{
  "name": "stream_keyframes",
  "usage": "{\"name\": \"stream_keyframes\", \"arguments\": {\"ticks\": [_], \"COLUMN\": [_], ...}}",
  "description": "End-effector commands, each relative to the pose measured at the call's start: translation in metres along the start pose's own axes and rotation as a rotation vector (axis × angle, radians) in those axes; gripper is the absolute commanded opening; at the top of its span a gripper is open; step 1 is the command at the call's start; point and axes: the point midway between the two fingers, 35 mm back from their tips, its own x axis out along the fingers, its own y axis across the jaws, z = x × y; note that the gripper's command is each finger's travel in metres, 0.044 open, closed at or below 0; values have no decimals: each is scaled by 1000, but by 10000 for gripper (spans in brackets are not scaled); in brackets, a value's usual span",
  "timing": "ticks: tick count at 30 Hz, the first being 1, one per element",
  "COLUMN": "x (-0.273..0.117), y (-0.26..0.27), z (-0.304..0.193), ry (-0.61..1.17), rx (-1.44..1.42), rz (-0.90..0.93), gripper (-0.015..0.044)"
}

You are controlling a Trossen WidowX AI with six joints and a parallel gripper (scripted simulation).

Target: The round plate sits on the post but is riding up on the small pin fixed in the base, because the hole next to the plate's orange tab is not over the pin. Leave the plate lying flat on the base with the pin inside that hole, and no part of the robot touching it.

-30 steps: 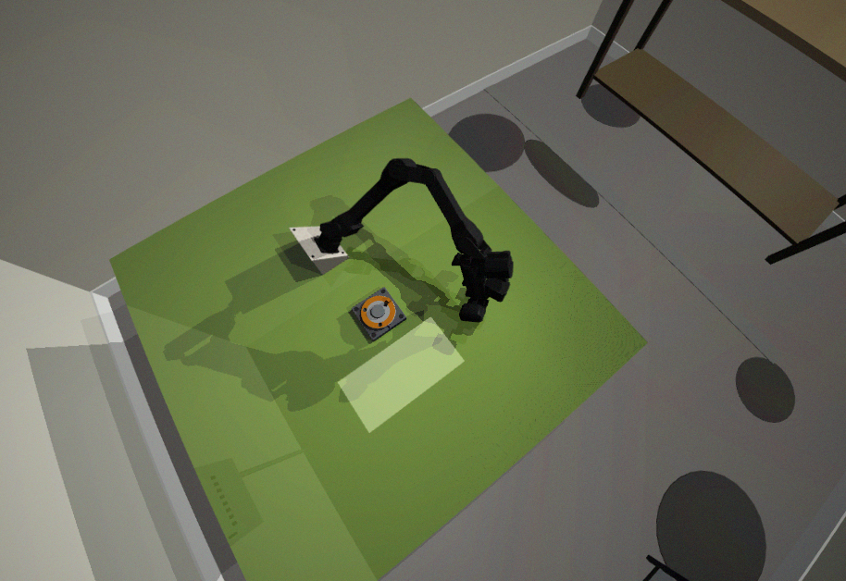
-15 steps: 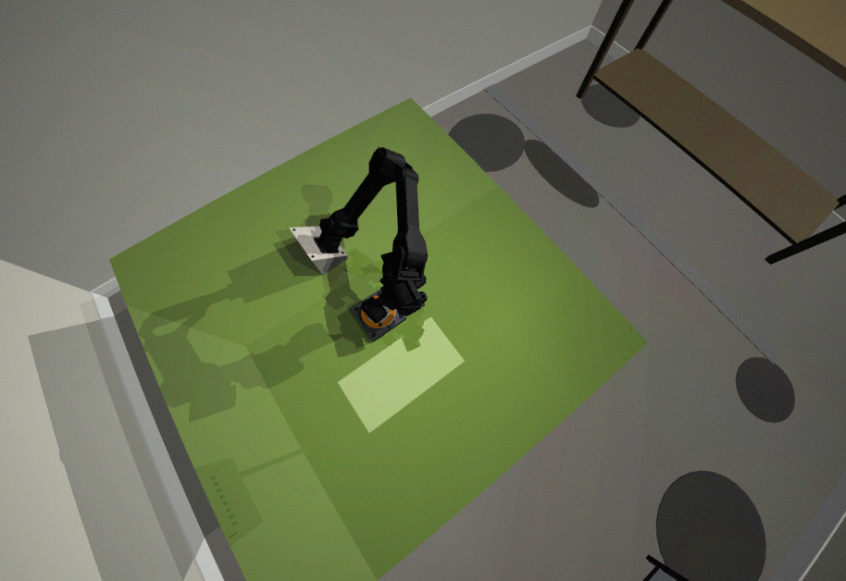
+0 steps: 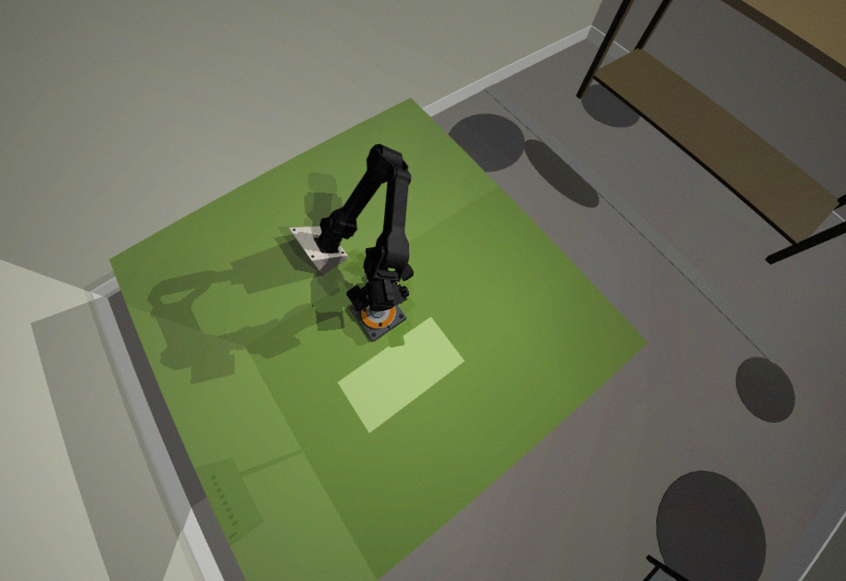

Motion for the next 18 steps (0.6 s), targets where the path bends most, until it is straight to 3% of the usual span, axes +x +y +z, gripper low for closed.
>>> {"name": "stream_keyframes", "arguments": {"ticks": [1,18], "x": [18,30], "y": [1,8], "z": [-1,11], "ry": [2,2], "rx": [4,3], "rz": [6,8], "gripper": [0,0]}}
